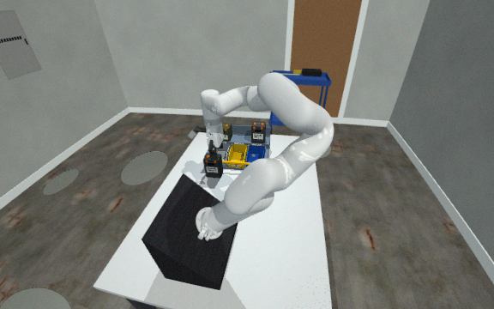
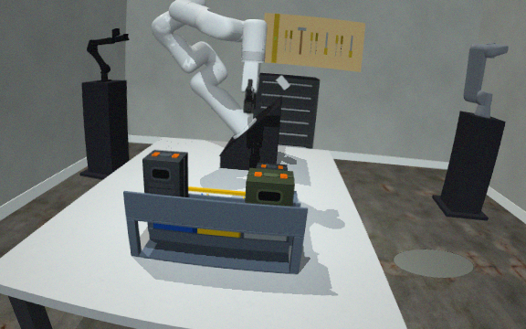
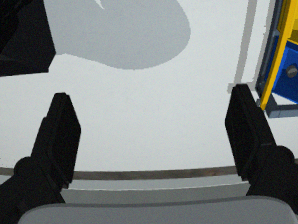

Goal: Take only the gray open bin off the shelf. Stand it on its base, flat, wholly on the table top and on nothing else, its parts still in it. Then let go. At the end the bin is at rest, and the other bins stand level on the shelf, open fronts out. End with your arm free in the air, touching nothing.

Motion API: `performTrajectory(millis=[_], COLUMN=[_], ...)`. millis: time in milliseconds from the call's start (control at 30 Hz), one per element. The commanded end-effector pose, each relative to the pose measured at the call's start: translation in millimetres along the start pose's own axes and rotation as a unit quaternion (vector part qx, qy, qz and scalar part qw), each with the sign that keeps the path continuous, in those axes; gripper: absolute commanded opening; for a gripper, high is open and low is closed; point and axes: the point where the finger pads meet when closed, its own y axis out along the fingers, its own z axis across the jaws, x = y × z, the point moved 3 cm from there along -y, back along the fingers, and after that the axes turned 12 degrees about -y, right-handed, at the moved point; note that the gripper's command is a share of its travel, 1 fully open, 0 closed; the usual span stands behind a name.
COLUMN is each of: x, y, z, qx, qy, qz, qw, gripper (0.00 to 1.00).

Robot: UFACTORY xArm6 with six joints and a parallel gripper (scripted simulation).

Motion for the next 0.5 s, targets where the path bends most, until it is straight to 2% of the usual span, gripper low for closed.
performTrajectory(millis=[0, 33, 433, 467], x=[-10.6, -13.6, -13.6, -16.5], y=[-1.1, -1.1, -1.1, -1.2], z=[33.8, 43.3, 43.3, 52.4], qx=[0.001, 0.001, 0.001, 0.001], qy=[0.001, 0.001, 0.001, 0.001], qz=[0.001, 0.001, 0.001, 0.001], qw=[1.000, 1.000, 1.000, 1.000], gripper=[1.00, 1.00, 1.00, 1.00])
